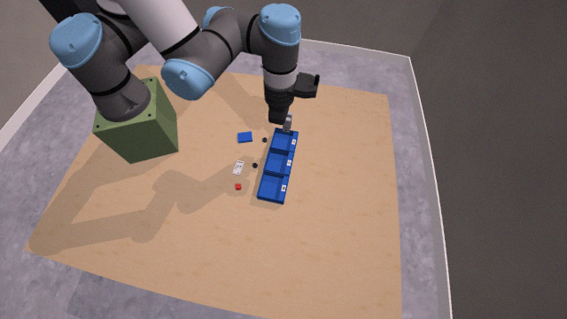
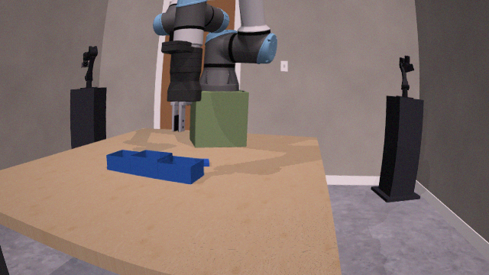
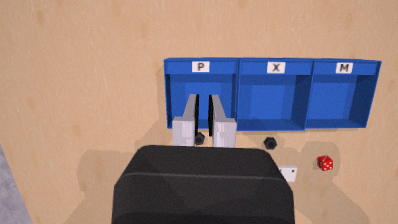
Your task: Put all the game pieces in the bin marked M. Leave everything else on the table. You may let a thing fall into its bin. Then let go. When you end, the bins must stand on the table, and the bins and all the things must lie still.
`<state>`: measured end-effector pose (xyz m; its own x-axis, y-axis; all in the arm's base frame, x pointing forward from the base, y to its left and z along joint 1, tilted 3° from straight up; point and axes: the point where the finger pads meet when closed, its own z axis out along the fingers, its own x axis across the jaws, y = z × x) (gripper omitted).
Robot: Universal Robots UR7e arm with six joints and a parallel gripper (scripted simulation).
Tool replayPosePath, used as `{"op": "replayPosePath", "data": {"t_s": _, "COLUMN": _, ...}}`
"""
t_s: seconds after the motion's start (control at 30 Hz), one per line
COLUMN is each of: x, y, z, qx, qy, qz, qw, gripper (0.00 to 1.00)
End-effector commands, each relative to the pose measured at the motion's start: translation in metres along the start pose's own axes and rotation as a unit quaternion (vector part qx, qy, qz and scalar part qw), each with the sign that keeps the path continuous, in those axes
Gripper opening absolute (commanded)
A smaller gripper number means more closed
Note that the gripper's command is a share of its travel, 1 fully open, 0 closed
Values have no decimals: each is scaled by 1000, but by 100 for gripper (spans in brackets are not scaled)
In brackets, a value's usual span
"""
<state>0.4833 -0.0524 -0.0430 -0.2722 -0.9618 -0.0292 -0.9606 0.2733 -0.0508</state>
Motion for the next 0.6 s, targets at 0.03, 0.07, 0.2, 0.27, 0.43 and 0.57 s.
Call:
{"op": "replayPosePath", "data": {"t_s": 0.03, "x": 0, "y": -1, "z": -53, "qx": 0, "qy": 0, "qz": 0, "qw": 1000, "gripper": 31}}
{"op": "replayPosePath", "data": {"t_s": 0.07, "x": 0, "y": -1, "z": -61, "qx": 0, "qy": 0, "qz": 0, "qw": 1000, "gripper": 31}}
{"op": "replayPosePath", "data": {"t_s": 0.2, "x": 0, "y": -1, "z": -94, "qx": 0, "qy": 0, "qz": 0, "qw": 1000, "gripper": 31}}
{"op": "replayPosePath", "data": {"t_s": 0.27, "x": 0, "y": -1, "z": -94, "qx": 0, "qy": 0, "qz": 0, "qw": 1000, "gripper": 31}}
{"op": "replayPosePath", "data": {"t_s": 0.43, "x": 0, "y": -1, "z": -95, "qx": 0, "qy": 0, "qz": 0, "qw": 1000, "gripper": 31}}
{"op": "replayPosePath", "data": {"t_s": 0.57, "x": 0, "y": -1, "z": -95, "qx": 0, "qy": 0, "qz": 0, "qw": 1000, "gripper": 31}}
